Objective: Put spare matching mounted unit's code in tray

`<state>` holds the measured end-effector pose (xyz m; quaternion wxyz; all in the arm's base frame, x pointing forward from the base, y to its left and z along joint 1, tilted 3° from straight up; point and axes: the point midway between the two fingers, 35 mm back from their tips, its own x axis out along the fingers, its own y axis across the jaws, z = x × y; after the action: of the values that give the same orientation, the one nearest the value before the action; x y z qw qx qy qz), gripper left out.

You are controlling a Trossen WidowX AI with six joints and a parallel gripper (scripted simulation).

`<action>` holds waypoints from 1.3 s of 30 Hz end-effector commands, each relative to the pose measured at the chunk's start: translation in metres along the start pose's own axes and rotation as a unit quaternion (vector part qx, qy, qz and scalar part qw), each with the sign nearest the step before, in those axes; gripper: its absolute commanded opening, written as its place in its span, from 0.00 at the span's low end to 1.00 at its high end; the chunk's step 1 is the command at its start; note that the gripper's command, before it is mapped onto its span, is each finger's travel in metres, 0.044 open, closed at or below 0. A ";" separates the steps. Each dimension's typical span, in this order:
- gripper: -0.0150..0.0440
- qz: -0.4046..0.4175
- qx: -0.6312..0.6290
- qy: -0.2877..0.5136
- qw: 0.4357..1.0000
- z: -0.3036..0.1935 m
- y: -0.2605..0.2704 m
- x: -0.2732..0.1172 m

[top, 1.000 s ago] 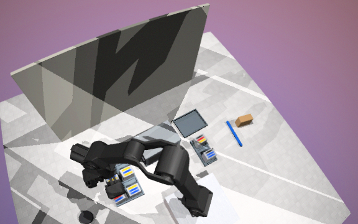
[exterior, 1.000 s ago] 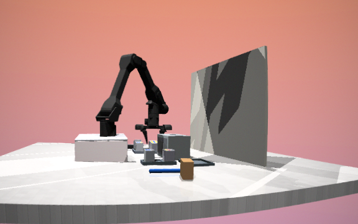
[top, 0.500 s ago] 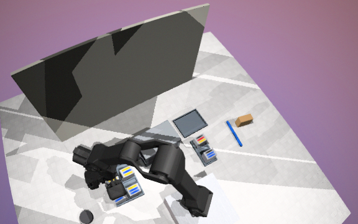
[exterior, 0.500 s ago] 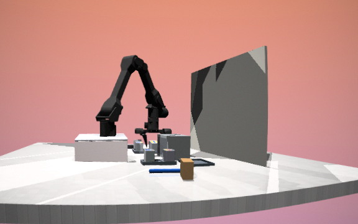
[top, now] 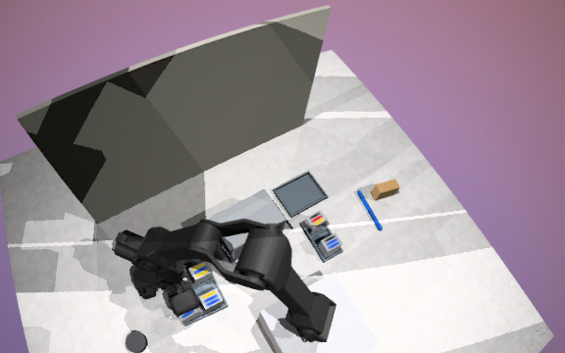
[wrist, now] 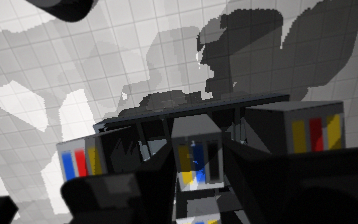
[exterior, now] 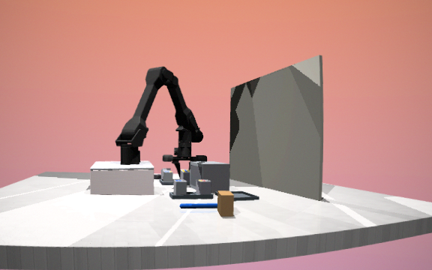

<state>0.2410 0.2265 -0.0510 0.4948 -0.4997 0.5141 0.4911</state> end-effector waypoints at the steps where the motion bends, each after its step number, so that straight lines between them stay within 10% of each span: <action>1: 0.48 0.000 0.000 0.000 1.000 0.000 0.000 0.000; 8: 0.25 0.000 0.000 0.000 1.000 0.000 0.000 0.000; 39: 0.25 0.001 -0.002 -0.001 1.000 0.002 -0.002 -0.110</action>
<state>0.2415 0.2287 0.0388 0.4864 -0.4996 0.5208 0.4925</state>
